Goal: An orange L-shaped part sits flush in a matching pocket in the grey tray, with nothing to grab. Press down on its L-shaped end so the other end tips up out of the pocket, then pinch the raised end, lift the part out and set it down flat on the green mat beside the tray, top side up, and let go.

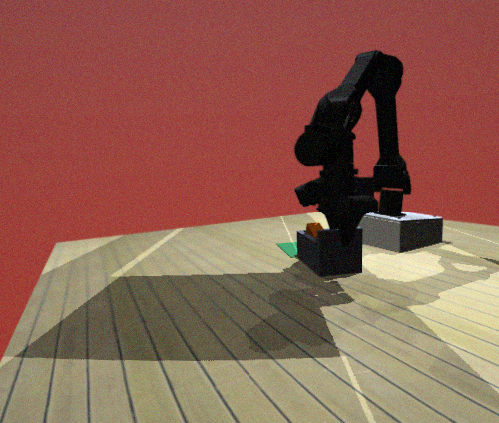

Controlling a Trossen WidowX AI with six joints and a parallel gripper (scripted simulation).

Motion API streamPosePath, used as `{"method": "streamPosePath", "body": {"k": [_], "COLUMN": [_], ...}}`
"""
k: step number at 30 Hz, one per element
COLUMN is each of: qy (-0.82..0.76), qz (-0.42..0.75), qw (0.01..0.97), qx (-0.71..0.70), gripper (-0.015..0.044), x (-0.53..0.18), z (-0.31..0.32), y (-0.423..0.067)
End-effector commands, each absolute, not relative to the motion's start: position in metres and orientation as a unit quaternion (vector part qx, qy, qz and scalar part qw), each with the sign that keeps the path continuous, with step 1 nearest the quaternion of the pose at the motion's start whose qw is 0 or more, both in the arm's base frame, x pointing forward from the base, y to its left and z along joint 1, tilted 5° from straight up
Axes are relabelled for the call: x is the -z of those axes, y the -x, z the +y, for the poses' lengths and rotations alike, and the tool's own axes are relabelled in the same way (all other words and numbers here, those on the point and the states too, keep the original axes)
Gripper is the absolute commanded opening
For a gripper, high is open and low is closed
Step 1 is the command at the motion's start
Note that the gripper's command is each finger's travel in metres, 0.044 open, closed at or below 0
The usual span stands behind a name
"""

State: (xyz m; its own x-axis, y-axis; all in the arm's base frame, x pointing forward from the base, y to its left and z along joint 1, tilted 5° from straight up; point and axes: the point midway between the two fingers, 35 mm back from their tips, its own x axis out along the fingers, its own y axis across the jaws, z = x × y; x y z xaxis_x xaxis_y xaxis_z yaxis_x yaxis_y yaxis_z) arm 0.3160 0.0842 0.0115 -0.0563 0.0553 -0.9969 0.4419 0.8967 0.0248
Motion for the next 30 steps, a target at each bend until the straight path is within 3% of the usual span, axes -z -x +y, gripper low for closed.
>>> {"method": "streamPosePath", "body": {"k": [1, 5, 30], "qy": [-0.177, -0.176, -0.183], "qz": [0.704, 0.704, 0.697], "qw": [0.673, 0.672, 0.678], "qx": [0.144, 0.144, 0.141], "gripper": [0.0180, 0.0180, 0.0180], "x": [-0.054, -0.094, -0.094], "z": [0.078, 0.071, 0.073], "y": [-0.322, -0.317, -0.320]}}
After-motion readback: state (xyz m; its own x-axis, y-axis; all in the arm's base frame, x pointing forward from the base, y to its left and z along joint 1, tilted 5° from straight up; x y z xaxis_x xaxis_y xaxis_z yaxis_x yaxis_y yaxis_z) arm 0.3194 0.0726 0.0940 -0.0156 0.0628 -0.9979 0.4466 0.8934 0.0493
